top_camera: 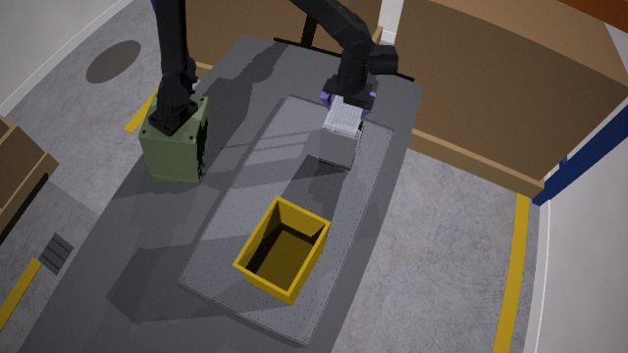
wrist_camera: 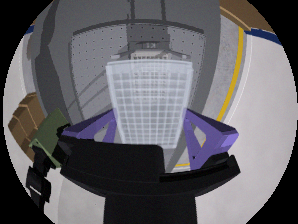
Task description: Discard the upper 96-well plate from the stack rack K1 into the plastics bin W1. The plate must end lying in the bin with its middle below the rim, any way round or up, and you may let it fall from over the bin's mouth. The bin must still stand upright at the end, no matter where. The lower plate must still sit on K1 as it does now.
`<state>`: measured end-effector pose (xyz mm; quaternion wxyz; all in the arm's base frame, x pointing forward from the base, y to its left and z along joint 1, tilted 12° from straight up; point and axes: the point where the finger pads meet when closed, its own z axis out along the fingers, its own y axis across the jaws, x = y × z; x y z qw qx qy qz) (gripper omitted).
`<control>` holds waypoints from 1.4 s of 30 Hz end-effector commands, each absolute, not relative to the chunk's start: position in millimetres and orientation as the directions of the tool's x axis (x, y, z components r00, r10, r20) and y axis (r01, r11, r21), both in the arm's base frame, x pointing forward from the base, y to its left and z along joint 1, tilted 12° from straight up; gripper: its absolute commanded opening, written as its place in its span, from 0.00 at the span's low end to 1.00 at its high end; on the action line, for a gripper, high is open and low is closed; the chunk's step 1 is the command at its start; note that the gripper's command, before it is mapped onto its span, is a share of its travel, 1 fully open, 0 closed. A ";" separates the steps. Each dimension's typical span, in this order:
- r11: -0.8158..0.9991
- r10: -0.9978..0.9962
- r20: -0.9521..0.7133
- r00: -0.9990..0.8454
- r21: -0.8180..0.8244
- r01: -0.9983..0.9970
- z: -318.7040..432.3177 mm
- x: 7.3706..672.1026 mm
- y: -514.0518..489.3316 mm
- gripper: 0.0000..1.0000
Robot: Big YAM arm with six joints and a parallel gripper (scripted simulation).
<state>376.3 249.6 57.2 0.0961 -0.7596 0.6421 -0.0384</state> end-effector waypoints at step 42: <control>-0.144 -0.980 -0.098 0.175 -0.262 -0.954 154.2 378.8 258.5 0.00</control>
